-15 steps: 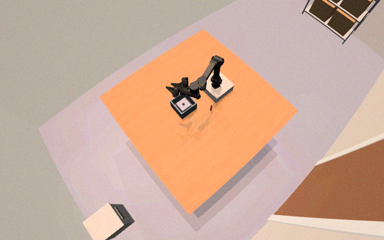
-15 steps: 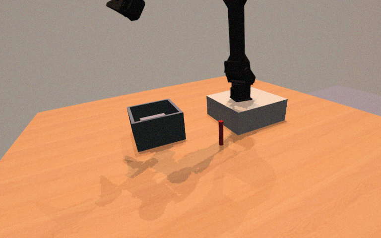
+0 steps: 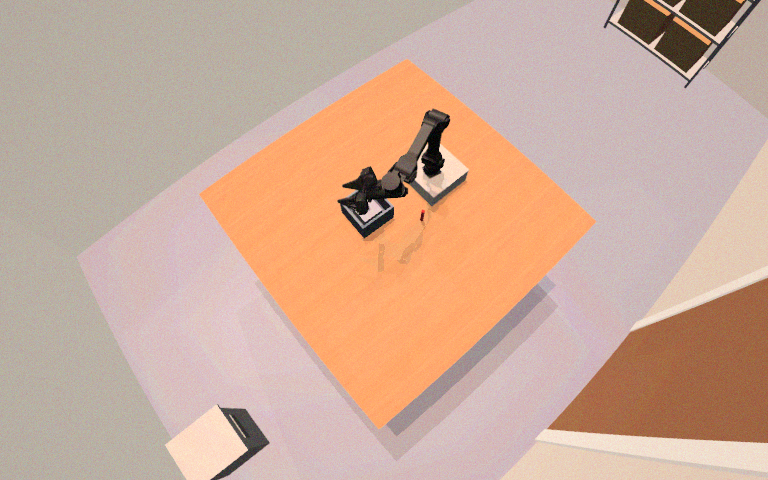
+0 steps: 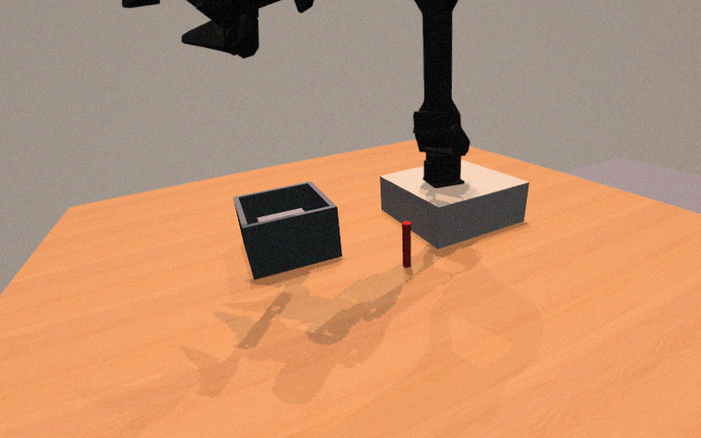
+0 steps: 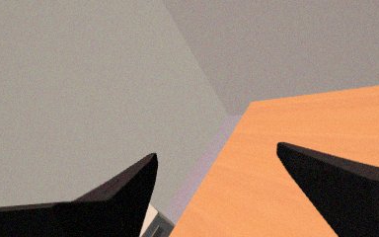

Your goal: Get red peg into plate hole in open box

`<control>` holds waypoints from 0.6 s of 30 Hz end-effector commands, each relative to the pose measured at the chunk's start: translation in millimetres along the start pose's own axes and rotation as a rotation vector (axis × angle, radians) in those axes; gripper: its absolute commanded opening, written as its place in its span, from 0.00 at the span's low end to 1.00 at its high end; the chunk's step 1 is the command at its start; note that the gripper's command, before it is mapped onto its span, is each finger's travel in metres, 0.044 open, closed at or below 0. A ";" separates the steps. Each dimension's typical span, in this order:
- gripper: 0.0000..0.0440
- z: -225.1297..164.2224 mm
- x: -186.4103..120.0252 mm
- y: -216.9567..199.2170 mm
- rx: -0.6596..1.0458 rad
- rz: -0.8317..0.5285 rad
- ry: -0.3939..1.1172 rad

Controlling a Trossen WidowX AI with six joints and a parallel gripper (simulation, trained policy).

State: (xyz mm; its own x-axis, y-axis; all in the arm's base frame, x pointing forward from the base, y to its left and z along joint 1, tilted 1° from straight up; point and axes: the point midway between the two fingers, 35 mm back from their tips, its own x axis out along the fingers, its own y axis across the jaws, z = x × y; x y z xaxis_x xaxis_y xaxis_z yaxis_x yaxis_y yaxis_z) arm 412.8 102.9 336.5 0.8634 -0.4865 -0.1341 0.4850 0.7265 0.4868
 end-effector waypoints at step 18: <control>1.00 -129.3 -77.2 -47.4 -0.212 0.106 0.650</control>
State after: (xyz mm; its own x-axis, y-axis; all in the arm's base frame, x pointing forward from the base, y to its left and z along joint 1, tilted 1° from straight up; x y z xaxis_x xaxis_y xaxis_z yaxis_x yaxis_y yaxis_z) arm 354.6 165.2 226.3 0.8221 -0.0987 -0.5607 0.3512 0.8630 0.3632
